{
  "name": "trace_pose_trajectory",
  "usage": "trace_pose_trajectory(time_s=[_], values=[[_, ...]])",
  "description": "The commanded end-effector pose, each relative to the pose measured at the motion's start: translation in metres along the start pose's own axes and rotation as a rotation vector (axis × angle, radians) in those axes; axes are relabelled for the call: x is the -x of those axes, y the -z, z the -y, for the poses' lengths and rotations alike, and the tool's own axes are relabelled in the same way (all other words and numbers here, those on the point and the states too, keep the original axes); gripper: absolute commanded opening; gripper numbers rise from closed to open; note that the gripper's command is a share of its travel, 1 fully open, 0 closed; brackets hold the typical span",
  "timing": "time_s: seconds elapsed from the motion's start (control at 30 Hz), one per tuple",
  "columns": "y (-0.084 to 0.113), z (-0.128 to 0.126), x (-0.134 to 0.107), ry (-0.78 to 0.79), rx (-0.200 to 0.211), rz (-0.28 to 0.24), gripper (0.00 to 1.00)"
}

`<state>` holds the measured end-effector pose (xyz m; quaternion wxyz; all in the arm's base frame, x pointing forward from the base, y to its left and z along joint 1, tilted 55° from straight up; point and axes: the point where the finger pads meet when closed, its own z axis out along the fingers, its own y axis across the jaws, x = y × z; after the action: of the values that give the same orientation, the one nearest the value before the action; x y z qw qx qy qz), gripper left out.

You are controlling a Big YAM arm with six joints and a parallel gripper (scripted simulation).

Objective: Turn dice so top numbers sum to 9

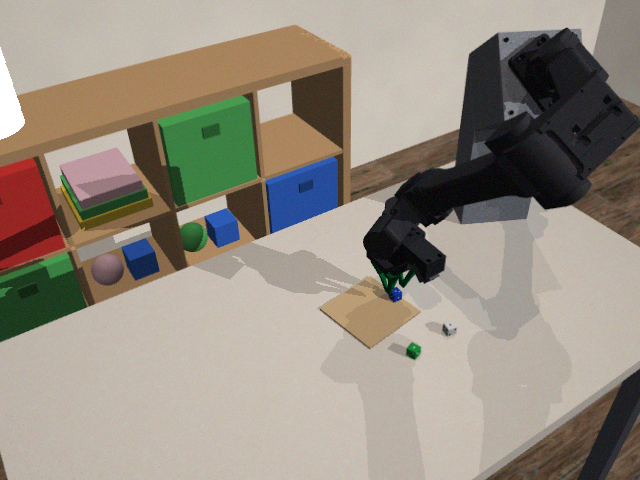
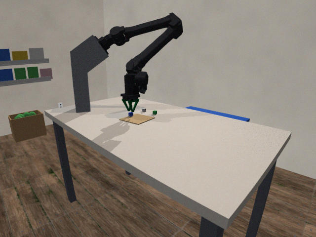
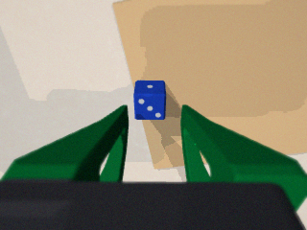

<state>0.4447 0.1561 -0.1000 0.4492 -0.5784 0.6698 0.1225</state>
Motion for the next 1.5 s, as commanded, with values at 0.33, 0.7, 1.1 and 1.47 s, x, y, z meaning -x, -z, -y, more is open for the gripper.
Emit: trace_pose_trajectory(time_s=[0.33, 0.7, 1.1, 1.47], values=[[-0.018, -0.006, 0.002, -0.004, 0.009, 0.004, 0.34], [-0.026, -0.010, 0.002, -0.008, 0.015, 0.001, 0.34], [-0.025, -0.007, 0.002, -0.005, 0.010, 0.002, 0.34], [-0.025, -0.007, 0.002, -0.005, 0.010, 0.002, 0.34]])
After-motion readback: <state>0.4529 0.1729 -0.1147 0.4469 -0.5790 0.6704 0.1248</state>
